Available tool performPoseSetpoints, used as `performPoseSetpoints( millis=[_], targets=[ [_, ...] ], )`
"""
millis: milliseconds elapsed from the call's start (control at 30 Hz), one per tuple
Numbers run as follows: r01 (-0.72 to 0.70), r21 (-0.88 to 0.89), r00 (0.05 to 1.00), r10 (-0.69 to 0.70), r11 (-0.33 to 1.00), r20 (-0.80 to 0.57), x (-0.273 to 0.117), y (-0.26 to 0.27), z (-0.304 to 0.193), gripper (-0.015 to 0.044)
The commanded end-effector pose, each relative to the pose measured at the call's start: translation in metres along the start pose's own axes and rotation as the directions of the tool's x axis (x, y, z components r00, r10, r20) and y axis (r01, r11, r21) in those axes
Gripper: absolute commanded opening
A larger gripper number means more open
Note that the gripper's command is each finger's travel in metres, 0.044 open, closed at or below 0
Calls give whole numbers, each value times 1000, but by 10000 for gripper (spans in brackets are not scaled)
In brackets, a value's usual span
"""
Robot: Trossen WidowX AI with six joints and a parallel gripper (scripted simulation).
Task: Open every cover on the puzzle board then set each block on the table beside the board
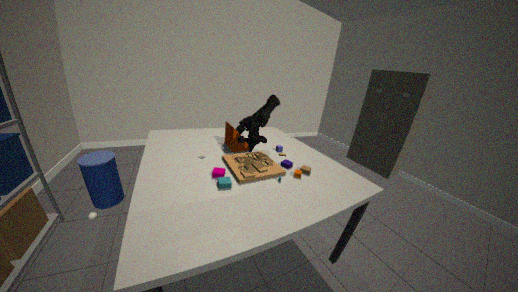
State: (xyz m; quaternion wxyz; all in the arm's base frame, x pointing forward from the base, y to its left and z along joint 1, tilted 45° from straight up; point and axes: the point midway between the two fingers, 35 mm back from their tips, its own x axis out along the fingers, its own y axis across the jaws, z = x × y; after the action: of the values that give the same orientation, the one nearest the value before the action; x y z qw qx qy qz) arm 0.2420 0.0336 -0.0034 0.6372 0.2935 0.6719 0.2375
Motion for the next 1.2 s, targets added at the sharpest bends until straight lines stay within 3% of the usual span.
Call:
performPoseSetpoints(
  millis=[0, 967, 1067, 1167],
  targets=[
    [-8, 6, 1000, 8, 1000, -5, 14, 1, -3, 0],
    [-8, 6, 1000, 9, 1000, -5, 29, -5, -2, 0],
    [-6, -81, 1000, 6, 997, -5, 27, -3, -3, 0],
    [-7, -290, 1000, 6, 957, -5, 25, -3, -3, 0]
  ],
)
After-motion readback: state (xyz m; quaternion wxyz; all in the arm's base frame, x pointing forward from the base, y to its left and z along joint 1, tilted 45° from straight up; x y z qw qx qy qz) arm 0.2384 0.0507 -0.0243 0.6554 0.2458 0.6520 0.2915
